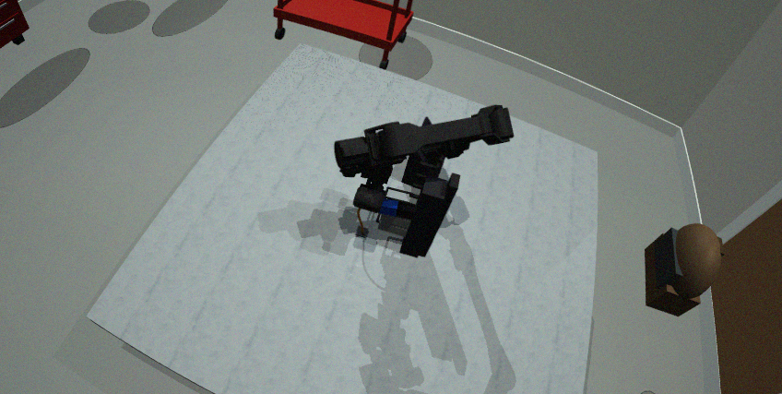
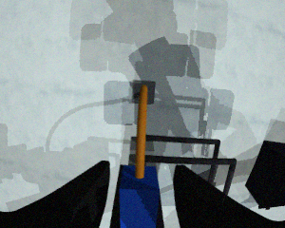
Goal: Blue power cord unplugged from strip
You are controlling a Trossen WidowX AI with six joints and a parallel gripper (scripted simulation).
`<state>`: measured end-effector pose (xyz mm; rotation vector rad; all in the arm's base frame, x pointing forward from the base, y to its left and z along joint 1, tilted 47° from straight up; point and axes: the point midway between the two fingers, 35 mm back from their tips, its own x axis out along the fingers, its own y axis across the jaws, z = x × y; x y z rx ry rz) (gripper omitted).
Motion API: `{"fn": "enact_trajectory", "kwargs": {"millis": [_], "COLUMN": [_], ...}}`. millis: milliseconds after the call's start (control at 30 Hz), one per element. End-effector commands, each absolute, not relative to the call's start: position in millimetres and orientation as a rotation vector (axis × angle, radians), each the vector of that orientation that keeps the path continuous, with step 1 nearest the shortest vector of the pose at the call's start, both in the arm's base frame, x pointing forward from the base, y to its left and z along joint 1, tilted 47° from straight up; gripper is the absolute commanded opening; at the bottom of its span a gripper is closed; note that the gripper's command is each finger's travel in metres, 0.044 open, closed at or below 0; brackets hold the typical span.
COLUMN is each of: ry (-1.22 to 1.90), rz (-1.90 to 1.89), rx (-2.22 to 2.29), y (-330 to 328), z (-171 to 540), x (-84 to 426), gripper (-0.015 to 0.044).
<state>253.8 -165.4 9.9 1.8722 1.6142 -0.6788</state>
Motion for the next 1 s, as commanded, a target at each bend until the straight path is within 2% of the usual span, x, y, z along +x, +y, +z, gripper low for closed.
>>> {"fn": "enact_trajectory", "kwargs": {"millis": [0, 967], "ry": [1.613, 1.614], "rz": [-0.679, -0.678], "rx": [1.878, 1.879], "y": [-161.6, -134.5], "z": [14.7, 29.7], "x": [253.8, 252.5], "gripper": [0.016, 0.016]}}
